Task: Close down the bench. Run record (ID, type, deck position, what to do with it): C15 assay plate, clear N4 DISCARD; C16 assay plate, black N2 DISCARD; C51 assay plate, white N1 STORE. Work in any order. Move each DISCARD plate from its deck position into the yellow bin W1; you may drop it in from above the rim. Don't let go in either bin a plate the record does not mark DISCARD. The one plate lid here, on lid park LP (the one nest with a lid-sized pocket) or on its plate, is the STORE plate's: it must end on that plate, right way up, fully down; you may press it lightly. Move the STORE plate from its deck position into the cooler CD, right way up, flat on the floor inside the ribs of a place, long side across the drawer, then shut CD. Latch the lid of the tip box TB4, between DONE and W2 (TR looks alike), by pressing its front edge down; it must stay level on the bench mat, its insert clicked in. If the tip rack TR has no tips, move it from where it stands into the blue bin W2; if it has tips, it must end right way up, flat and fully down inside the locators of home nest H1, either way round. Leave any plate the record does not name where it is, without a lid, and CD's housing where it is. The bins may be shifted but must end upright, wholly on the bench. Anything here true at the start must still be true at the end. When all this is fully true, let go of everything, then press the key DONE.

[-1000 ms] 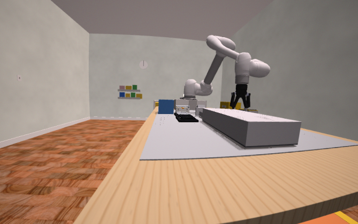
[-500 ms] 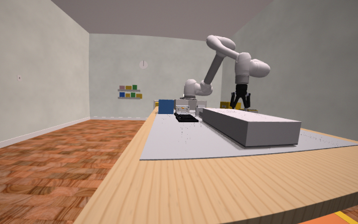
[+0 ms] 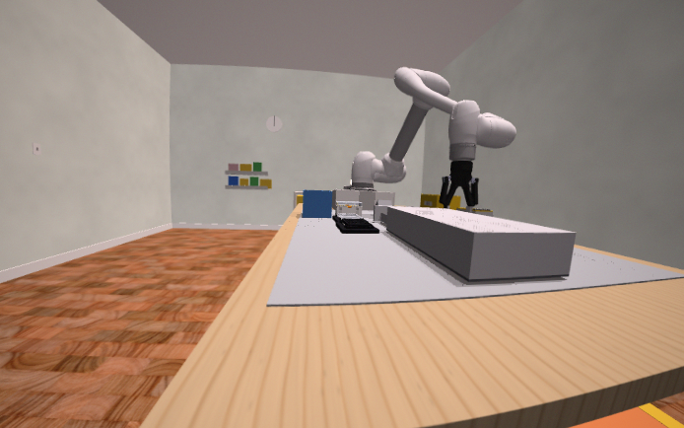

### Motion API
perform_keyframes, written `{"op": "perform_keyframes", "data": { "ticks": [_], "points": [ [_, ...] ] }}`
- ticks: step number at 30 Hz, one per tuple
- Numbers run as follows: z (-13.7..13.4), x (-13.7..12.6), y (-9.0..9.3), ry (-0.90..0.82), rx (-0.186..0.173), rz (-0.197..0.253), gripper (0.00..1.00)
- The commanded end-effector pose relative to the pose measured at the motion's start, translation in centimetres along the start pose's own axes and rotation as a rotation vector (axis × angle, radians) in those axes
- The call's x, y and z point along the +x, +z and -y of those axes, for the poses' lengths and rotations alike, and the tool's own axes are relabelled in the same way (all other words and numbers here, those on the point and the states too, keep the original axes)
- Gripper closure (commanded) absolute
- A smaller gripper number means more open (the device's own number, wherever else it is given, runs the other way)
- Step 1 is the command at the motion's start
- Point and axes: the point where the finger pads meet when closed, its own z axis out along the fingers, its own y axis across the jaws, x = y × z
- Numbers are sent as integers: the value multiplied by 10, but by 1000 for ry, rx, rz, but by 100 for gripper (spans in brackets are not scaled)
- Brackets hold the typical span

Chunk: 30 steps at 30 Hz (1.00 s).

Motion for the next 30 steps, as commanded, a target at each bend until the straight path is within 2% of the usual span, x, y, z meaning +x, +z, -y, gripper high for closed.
{"op": "perform_keyframes", "data": {
  "ticks": [1,10,11,30],
  "points": [
    [3,-2,3,-1,1,2,100],
    [3,-2,3,-1,1,2,100],
    [3,-2,3,-1,1,2,34],
    [3,-2,3,-1,1,2,34]
  ]
}}
